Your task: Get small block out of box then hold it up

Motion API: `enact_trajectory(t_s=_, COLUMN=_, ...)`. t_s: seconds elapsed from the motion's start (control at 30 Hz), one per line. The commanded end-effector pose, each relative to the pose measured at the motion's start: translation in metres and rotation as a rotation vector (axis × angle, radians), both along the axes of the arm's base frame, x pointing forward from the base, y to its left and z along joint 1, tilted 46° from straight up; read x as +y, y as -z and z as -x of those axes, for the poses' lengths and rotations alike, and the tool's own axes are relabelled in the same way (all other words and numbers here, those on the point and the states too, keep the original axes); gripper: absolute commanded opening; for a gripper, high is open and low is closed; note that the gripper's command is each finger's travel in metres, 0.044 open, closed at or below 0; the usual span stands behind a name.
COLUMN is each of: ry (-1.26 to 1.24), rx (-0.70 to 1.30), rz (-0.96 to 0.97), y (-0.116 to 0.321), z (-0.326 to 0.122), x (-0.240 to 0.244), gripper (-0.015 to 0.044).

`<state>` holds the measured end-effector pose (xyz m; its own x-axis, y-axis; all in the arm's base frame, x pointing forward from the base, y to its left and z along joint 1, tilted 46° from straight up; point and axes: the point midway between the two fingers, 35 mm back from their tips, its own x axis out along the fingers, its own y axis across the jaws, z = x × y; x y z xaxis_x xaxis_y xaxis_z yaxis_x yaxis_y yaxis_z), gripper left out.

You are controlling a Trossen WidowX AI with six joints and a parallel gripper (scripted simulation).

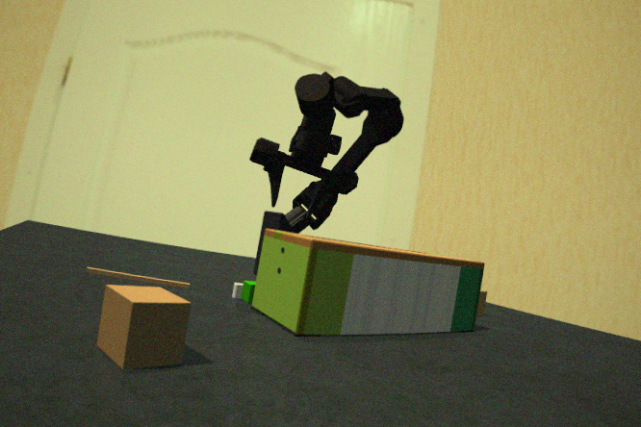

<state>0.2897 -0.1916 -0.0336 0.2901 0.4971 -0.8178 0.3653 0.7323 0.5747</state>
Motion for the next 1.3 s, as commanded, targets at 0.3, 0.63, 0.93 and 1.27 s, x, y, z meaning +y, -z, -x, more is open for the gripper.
enact_trajectory(t_s=0.3, ry=1.250, rx=0.754, rz=-0.667, y=0.019, z=0.018, x=-0.008, gripper=0.0285)
enact_trajectory(t_s=0.63, ry=1.756, rx=1.166, rz=-0.987, y=0.023, z=0.026, x=-0.014, gripper=0.0285)
enact_trajectory(t_s=0.93, ry=2.093, rx=1.518, rz=-1.220, y=0.024, z=0.031, x=-0.018, gripper=0.0285)
enact_trajectory(t_s=1.27, ry=2.093, rx=1.518, rz=-1.220, y=0.024, z=0.031, x=-0.018, gripper=0.0285)
